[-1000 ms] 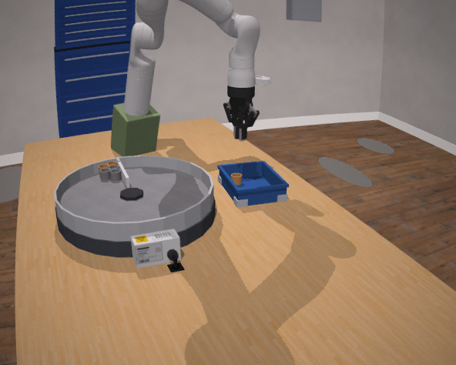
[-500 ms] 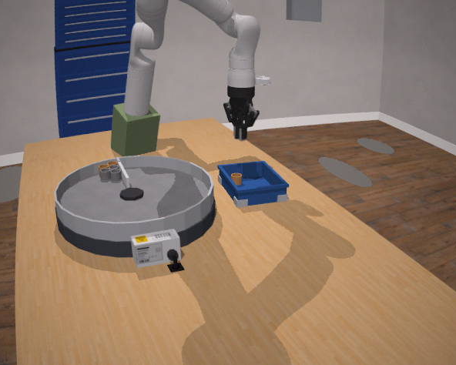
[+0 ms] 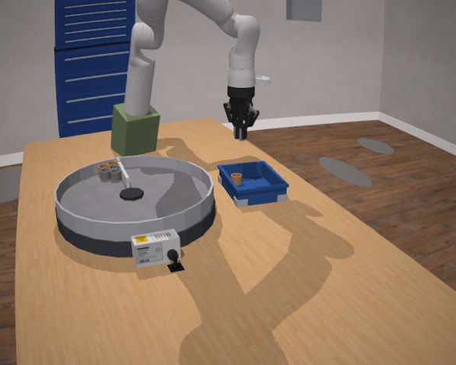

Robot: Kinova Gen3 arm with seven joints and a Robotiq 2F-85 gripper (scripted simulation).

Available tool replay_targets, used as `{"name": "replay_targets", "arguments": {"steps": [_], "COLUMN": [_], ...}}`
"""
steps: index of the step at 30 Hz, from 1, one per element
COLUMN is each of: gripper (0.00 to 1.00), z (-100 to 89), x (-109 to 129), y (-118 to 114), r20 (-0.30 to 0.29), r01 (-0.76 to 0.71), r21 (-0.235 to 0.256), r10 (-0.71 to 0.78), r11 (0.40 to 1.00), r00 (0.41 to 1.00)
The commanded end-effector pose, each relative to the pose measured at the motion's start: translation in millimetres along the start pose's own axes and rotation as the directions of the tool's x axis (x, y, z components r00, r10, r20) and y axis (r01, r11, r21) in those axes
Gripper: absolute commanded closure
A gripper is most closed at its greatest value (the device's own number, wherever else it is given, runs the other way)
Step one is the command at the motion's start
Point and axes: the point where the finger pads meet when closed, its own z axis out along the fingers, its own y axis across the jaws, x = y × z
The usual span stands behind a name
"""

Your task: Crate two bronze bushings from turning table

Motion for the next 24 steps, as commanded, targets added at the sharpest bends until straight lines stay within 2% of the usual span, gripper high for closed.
{"name": "replay_targets", "arguments": {"steps": [1, 10, 15, 24], "gripper": [0.84, 0.84, 0.86, 0.86], "z": [-0.4, -0.4, 1.5, 1.5], "x": [0, 0, -50, -50], "y": [0, 0, -29, -29], "r20": [0.0, 0.0, 0.0, 0.0], "r01": [0.0, 0.0, -0.204, -0.204], "r21": [-0.001, -0.001, -0.002, -0.002], "r10": [0.0, 0.0, 0.204, 0.204], "r11": [1.0, 1.0, 0.979, 0.979], "r00": [1.0, 1.0, 0.979, 0.979]}}
